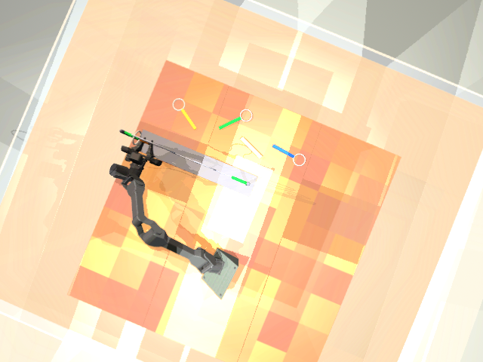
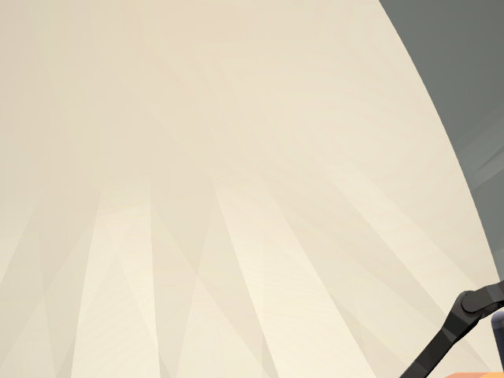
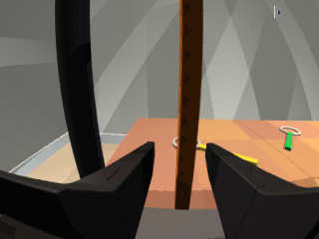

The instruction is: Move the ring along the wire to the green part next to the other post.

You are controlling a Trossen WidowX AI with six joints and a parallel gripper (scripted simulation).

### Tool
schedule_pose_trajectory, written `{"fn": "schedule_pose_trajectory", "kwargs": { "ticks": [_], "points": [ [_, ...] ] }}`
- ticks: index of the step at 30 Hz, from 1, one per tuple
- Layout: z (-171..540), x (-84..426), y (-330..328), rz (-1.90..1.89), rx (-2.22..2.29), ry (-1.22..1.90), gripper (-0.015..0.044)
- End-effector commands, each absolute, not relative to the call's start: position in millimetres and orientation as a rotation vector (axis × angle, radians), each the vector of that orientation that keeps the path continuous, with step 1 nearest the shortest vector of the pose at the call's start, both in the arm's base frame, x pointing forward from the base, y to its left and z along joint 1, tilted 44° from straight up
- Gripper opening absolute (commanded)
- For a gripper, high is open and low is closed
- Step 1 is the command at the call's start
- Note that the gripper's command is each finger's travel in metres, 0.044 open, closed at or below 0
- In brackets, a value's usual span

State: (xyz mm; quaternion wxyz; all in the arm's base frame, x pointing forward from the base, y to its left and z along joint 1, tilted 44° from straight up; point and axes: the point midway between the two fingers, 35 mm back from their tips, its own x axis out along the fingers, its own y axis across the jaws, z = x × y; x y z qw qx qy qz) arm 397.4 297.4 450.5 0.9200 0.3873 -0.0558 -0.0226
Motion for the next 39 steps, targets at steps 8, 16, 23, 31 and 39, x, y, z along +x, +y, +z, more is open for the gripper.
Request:
{"fn": "schedule_pose_trajectory", "kwargs": {
  "ticks": [8,16,23,31,39],
  "points": [
    [449,416,297,-0.044,0.795,-0.111,0.016],
    [449,417,296,-0.044,0.795,-0.111,0.016],
    [449,417,296,-0.044,0.795,-0.111,0.016],
    [449,417,296,-0.044,0.795,-0.111,0.016],
    [450,417,296,-0.047,0.793,-0.114,-0.005]
  ]
}}
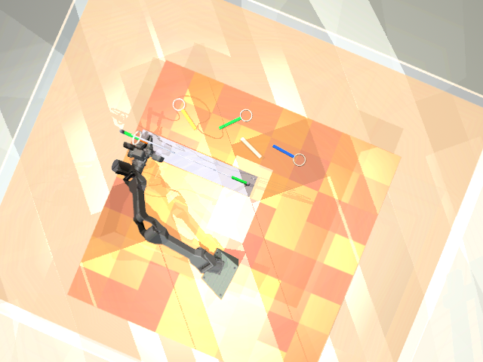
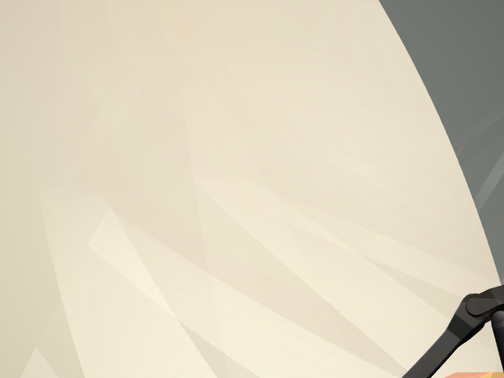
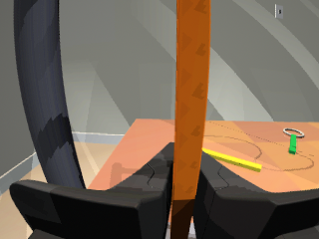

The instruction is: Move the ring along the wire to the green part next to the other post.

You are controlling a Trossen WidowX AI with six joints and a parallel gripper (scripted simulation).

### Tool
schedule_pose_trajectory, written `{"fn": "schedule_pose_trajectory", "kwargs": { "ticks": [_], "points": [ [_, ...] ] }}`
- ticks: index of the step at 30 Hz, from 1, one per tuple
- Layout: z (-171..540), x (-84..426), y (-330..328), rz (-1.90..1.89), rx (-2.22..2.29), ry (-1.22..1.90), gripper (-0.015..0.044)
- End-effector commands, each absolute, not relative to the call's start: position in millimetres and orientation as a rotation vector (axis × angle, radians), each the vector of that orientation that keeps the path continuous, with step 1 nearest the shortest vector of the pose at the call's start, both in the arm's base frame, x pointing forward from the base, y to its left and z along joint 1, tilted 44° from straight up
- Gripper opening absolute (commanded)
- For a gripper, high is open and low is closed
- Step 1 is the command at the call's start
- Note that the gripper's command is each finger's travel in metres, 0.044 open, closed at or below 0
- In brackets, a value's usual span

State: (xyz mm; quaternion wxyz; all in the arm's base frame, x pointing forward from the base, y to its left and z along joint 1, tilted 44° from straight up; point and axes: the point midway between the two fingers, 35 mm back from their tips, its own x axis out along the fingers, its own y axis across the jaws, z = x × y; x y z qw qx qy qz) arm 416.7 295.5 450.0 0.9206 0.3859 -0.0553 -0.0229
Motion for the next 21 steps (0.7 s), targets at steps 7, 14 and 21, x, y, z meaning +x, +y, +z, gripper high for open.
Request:
{"fn": "schedule_pose_trajectory", "kwargs": {
  "ticks": [7,14,21],
  "points": [
    [450,417,296,-0.047,0.793,-0.114,-0.015],
    [458,415,286,-0.047,0.794,-0.114,-0.015],
    [463,414,280,-0.047,0.794,-0.114,-0.015]
  ]
}}
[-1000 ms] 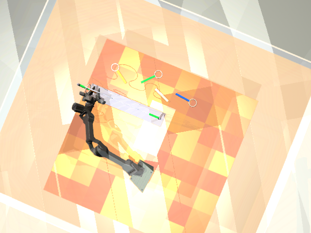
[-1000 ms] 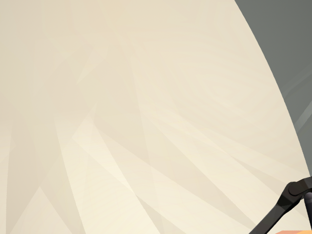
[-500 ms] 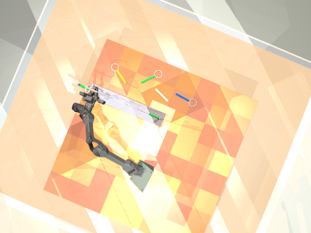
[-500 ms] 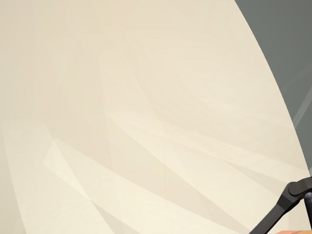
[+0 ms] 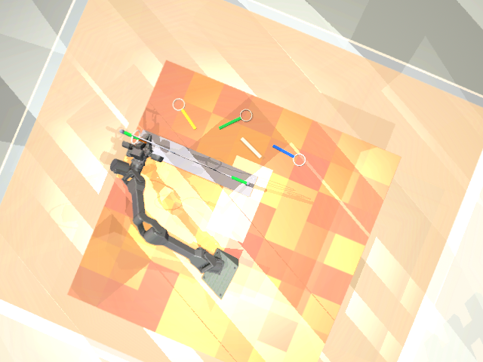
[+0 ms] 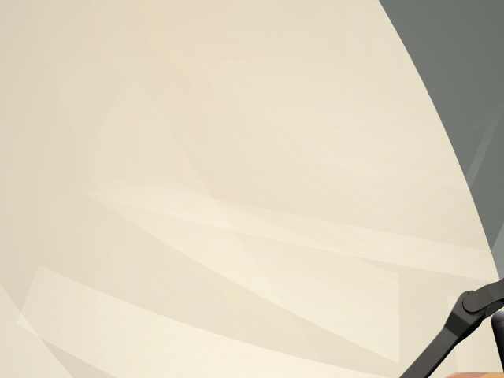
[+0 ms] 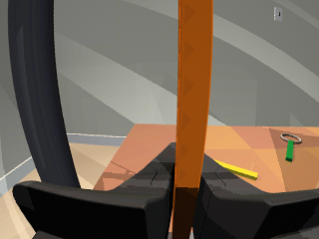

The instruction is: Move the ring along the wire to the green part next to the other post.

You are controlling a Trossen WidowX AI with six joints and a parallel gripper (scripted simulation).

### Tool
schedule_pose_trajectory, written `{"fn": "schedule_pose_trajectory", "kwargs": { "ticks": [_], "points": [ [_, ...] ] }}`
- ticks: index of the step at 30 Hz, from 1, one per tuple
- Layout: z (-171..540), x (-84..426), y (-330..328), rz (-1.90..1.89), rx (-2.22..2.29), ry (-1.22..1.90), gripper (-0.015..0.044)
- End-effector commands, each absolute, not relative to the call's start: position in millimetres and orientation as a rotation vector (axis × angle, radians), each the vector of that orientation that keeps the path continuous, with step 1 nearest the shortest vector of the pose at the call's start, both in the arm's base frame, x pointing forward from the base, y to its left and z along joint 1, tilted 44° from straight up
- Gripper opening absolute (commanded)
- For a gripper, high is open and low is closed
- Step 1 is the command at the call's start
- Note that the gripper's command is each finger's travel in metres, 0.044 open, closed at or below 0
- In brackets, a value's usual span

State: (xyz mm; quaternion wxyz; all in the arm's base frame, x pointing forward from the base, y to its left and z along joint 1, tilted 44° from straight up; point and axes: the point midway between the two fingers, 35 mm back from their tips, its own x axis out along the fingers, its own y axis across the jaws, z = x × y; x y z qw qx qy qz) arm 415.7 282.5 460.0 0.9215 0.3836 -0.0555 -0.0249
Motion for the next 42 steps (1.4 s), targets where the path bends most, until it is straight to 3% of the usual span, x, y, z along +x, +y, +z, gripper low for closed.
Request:
{"fn": "schedule_pose_trajectory", "kwargs": {
  "ticks": [1,20,42],
  "points": [
    [463,414,280,-0.047,0.794,-0.114,-0.015],
    [463,413,280,-0.043,0.795,-0.104,-0.015],
    [449,367,263,0.103,0.782,0.252,-0.015]
  ]
}}
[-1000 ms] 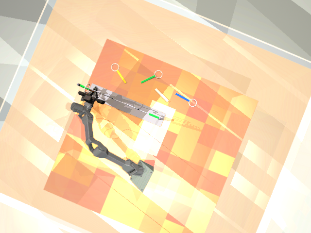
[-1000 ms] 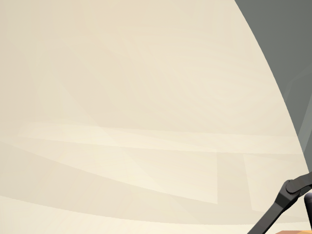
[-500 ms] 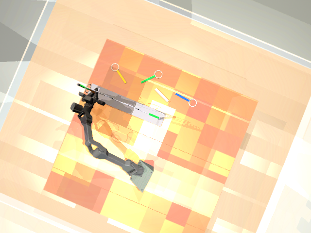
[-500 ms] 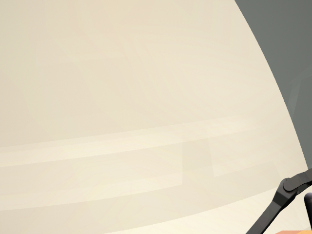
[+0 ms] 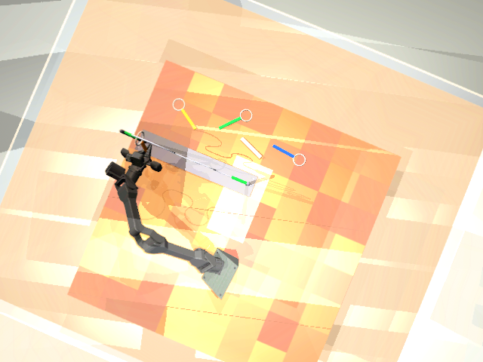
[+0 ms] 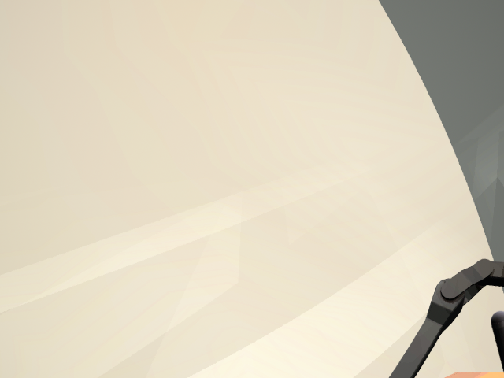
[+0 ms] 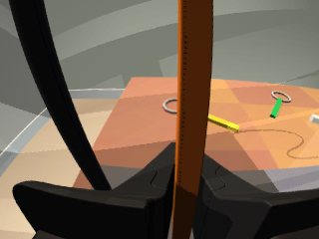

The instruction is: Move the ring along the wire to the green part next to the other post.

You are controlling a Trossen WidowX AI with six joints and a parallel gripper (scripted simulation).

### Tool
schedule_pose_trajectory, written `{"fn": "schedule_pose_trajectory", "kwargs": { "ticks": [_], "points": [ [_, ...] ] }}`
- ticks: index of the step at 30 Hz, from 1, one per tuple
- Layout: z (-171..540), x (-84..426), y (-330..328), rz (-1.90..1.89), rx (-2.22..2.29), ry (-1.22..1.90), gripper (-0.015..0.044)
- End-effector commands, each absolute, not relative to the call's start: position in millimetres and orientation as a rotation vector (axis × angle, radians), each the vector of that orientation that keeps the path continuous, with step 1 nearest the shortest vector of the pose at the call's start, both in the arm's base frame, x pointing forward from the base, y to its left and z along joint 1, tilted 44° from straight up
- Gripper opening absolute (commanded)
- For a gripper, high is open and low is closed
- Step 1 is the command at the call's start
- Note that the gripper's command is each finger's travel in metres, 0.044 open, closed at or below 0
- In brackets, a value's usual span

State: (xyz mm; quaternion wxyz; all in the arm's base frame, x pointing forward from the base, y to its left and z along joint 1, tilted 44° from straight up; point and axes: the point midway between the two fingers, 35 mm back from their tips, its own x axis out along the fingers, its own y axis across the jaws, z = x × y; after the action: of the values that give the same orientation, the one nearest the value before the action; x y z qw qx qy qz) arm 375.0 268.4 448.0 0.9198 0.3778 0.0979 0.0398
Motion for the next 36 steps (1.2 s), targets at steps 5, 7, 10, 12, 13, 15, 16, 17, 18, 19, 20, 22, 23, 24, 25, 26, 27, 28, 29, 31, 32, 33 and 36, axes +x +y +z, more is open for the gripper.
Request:
{"fn": "schedule_pose_trajectory", "kwargs": {
  "ticks": [5,7,10,12,13,15,16,17,18,19,20,22,23,24,25,26,27,28,29,31,32,33,36],
  "points": [
    [446,356,257,0.133,0.768,0.336,-0.015],
    [445,352,254,0.144,0.759,0.369,-0.015],
    [441,350,249,0.144,0.742,0.387,-0.015],
    [439,350,247,0.14,0.73,0.388,-0.015],
    [438,350,246,0.137,0.722,0.389,-0.015],
    [435,350,243,0.132,0.707,0.391,-0.015],
    [433,350,242,0.129,0.699,0.392,-0.015],
    [432,350,240,0.125,0.688,0.393,-0.015],
    [430,350,239,0.122,0.677,0.394,-0.015],
    [429,350,237,0.118,0.666,0.395,-0.015],
    [427,350,235,0.114,0.654,0.396,-0.015],
    [424,350,232,0.105,0.629,0.398,-0.015],
    [422,350,229,0.101,0.614,0.399,-0.015],
    [421,350,227,0.096,0.598,0.401,-0.015],
    [419,350,225,0.091,0.583,0.402,-0.015],
    [417,350,223,0.085,0.568,0.403,-0.015],
    [416,350,220,0.08,0.55,0.404,-0.015],
    [414,350,218,0.074,0.531,0.406,-0.015],
    [412,350,215,0.068,0.513,0.407,-0.015],
    [409,349,210,0.056,0.475,0.41,-0.015],
    [408,349,207,0.049,0.455,0.411,-0.015],
    [406,349,204,0.042,0.433,0.413,-0.015],
    [402,349,194,0.022,0.369,0.417,-0.015]
  ]
}}
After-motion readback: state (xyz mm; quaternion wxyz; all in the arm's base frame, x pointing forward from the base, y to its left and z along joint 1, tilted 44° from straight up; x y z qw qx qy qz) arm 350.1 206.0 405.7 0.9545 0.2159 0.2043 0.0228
